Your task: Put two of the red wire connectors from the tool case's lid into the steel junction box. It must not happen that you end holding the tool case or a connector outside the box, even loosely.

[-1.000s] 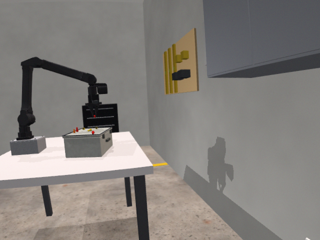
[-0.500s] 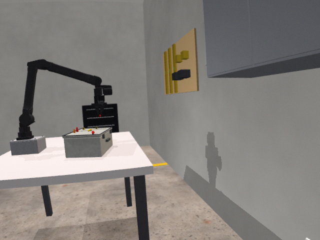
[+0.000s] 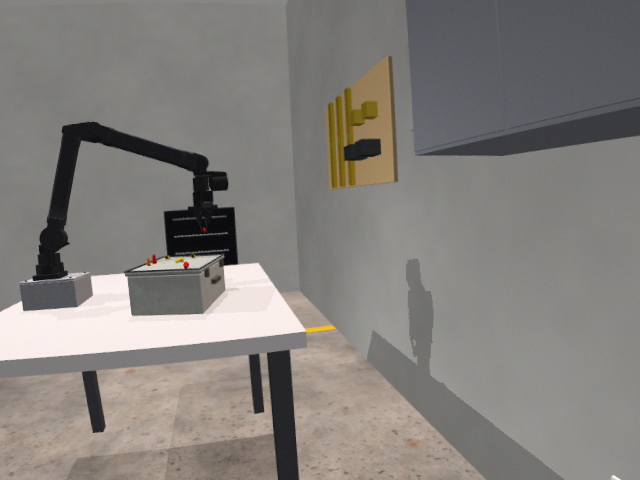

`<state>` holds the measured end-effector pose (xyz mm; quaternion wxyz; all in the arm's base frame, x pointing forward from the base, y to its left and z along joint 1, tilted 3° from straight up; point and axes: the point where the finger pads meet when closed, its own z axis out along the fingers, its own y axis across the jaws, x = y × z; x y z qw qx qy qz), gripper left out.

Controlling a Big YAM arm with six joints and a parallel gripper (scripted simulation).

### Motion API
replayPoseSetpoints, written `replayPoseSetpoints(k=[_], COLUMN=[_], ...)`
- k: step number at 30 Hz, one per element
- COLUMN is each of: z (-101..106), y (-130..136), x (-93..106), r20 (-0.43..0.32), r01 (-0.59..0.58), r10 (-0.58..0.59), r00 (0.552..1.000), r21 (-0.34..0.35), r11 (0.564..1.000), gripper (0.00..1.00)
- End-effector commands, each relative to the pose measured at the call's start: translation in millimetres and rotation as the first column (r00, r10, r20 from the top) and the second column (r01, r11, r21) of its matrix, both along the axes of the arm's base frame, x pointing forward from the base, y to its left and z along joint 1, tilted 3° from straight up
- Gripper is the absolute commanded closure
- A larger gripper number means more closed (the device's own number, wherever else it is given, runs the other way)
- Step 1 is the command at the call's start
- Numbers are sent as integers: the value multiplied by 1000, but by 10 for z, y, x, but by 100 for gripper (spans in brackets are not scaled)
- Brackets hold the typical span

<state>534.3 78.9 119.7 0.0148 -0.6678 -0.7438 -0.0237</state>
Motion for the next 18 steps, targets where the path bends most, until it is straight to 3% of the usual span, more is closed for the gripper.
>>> replayPoseSetpoints(k=[1, 8, 18], z=[65, 172, 147], y=[0, 12, 6], x=[103, 144, 86], r20=[4, 27, 17], r01=[32, 32, 32], r10=[-32, -33, -32], r00=[999, 999, 999], r21=[-4, 1, 0], r11=[999, 999, 999], gripper=[90, 90, 90])
